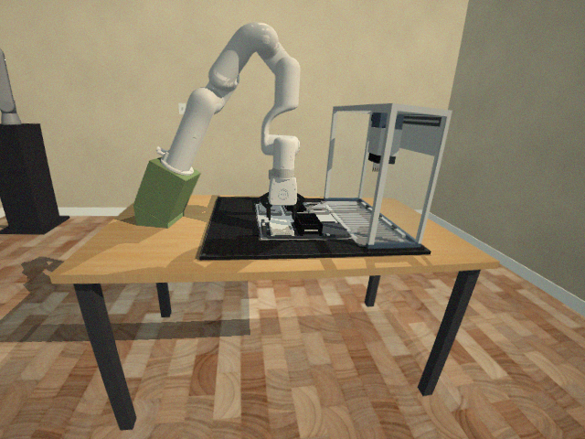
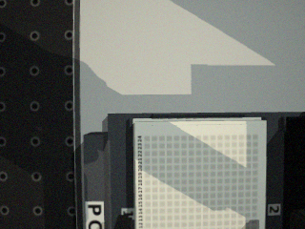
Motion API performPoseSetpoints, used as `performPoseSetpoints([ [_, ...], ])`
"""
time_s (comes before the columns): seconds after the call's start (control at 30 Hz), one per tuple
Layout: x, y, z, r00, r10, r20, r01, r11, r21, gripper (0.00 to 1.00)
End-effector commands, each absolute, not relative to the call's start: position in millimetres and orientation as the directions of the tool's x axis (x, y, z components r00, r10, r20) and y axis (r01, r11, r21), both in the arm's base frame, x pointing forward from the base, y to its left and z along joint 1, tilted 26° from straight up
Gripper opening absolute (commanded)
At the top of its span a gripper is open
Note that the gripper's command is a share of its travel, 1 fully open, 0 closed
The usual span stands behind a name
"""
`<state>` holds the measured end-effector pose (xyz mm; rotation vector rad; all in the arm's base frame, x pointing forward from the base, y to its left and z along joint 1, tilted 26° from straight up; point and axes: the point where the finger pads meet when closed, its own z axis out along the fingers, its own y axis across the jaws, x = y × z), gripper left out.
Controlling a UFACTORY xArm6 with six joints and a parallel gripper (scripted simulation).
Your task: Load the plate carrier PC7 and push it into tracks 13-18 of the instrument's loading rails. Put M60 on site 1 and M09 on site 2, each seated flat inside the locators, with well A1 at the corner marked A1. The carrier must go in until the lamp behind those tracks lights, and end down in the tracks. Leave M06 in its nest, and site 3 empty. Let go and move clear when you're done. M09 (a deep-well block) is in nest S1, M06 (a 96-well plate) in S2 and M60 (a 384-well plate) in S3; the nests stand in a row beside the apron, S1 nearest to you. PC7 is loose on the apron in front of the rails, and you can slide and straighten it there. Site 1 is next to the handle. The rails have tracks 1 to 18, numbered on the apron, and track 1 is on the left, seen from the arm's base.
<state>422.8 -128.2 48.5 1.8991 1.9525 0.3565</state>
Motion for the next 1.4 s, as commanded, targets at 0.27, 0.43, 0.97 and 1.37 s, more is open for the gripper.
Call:
performPoseSetpoints([
  [0.27,415,-127,67,-0.005,0.995,-0.097,0.900,0.047,0.434,1.00],
  [0.43,413,-126,72,-0.005,0.995,-0.097,0.900,0.047,0.434,1.00],
  [0.97,403,-125,93,-0.005,0.995,-0.097,0.900,0.047,0.434,1.00],
  [1.37,394,-123,111,-0.005,0.995,-0.097,0.899,0.047,0.434,1.00],
])
